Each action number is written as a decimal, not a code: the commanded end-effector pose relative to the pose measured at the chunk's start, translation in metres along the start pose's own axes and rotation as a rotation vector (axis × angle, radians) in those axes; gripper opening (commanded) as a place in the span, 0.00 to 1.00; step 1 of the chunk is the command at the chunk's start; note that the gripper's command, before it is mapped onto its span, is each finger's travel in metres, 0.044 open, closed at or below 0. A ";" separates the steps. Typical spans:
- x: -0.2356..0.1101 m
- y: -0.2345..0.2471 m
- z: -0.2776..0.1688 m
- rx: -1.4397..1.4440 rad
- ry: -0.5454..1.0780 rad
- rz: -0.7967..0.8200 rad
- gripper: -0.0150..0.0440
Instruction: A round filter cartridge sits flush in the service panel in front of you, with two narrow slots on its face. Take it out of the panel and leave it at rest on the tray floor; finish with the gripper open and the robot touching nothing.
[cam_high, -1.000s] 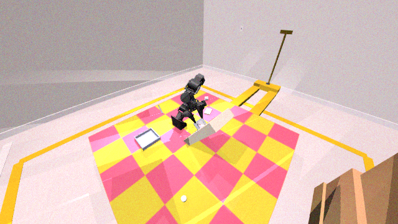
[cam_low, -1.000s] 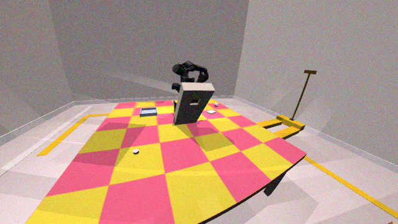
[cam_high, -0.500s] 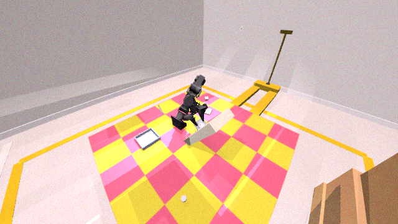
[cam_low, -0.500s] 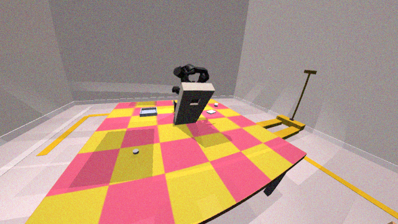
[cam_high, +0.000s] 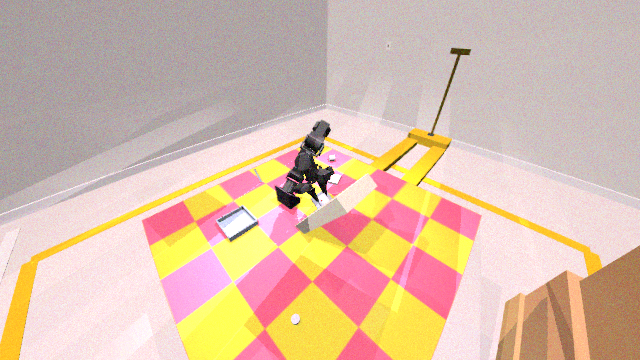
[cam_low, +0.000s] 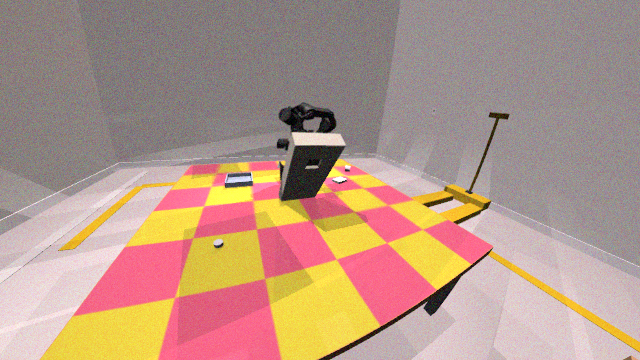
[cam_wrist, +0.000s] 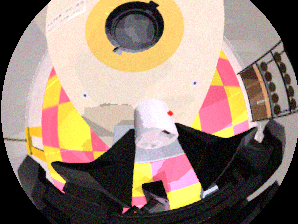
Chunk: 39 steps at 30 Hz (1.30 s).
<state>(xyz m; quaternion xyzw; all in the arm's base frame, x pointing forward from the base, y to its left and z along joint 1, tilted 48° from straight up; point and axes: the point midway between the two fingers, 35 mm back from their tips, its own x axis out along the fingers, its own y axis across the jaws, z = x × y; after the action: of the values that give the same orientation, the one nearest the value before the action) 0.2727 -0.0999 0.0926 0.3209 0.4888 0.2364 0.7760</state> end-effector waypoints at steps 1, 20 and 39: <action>-0.001 0.000 0.002 -0.003 0.000 -0.002 0.35; -0.068 -0.003 0.025 0.071 -0.041 -0.035 0.25; -0.094 -0.053 0.027 0.047 -0.025 -0.029 0.25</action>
<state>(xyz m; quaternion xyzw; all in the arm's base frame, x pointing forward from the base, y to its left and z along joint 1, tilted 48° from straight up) 0.2593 -0.1968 0.1270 0.3454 0.4905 0.2056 0.7732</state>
